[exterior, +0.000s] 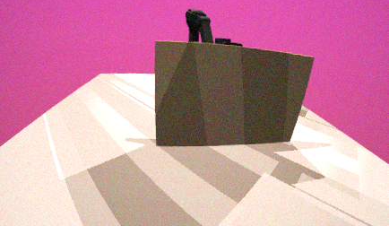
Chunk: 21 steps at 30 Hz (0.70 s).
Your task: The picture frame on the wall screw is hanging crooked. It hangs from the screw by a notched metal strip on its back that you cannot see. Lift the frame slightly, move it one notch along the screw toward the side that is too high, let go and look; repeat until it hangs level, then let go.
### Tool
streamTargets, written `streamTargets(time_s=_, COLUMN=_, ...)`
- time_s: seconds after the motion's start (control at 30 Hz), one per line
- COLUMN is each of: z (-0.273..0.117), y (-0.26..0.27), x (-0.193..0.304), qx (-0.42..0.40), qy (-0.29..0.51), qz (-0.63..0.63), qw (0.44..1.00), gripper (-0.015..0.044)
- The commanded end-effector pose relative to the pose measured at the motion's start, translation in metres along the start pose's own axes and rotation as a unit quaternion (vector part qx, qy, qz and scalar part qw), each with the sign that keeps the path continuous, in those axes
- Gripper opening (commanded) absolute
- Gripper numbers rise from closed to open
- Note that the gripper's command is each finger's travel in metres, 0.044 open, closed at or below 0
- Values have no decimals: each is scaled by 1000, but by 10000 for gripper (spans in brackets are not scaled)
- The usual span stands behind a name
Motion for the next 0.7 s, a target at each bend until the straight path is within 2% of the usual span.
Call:
streamTargets(time_s=0.0, z=0, y=0, x=0, qx=0, qy=0, qz=2, qw=1000, gripper=260)
streamTargets(time_s=0.1, z=-17, y=1, x=3, qx=1, qy=0, qz=29, qw=1000, gripper=260)
streamTargets(time_s=0.33, z=-93, y=-4, x=2, qx=3, qy=-2, qz=160, qw=987, gripper=260)
streamTargets(time_s=0.5, z=-93, y=-2, x=3, qx=2, qy=1, qz=158, qw=987, gripper=260)
streamTargets(time_s=0.67, z=-120, y=11, x=15, qx=2, qy=0, qz=174, qw=985, gripper=260)
Point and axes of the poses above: the point midway between the two fingers, 35 mm back from their tips, its own z axis out along the fingers, its own y axis across the jaws, x = y × z, the point moved 7 cm from there along -z, back along the fingers, and after that the axes turned 14 degrees about z, right-handed, at the moved point
